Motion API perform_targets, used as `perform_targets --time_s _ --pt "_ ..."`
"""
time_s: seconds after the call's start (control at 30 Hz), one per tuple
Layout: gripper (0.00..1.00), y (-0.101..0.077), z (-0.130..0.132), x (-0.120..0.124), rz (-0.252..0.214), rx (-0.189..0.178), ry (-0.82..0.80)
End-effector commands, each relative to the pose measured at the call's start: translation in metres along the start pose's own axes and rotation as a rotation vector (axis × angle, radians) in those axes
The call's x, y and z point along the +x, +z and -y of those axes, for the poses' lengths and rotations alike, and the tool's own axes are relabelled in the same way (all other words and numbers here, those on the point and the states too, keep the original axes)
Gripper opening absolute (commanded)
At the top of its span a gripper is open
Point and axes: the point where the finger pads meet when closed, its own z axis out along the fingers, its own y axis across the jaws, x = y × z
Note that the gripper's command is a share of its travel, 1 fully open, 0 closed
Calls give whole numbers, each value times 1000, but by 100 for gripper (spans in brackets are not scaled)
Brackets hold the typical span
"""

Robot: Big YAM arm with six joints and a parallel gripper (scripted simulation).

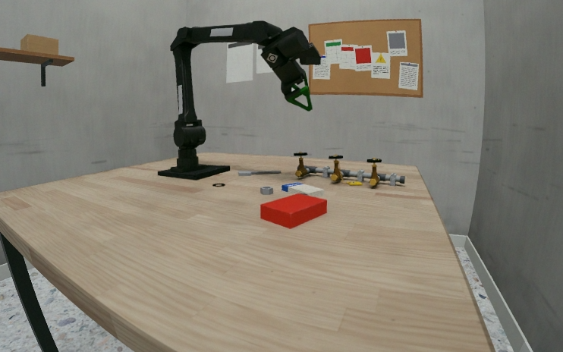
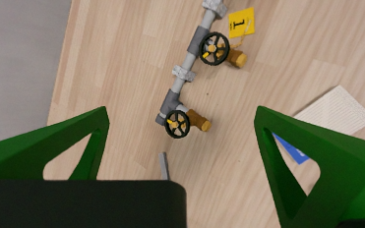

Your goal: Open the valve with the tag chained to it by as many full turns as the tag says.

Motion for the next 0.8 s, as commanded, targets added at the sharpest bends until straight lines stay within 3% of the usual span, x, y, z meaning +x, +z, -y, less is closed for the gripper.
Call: perform_targets --time_s 0.0,0.53,0.57,0.67,0.77 --pt "100 -6 -4 -8 18 4 -19" --pt "100 -6 -4 -8 18 4 -19" --pt "100 -13 -6 -21 38 11 -38" --pt "100 -6 -8 -34 7 26 -19" --pt "100 12 -4 -49 -71 88 32"
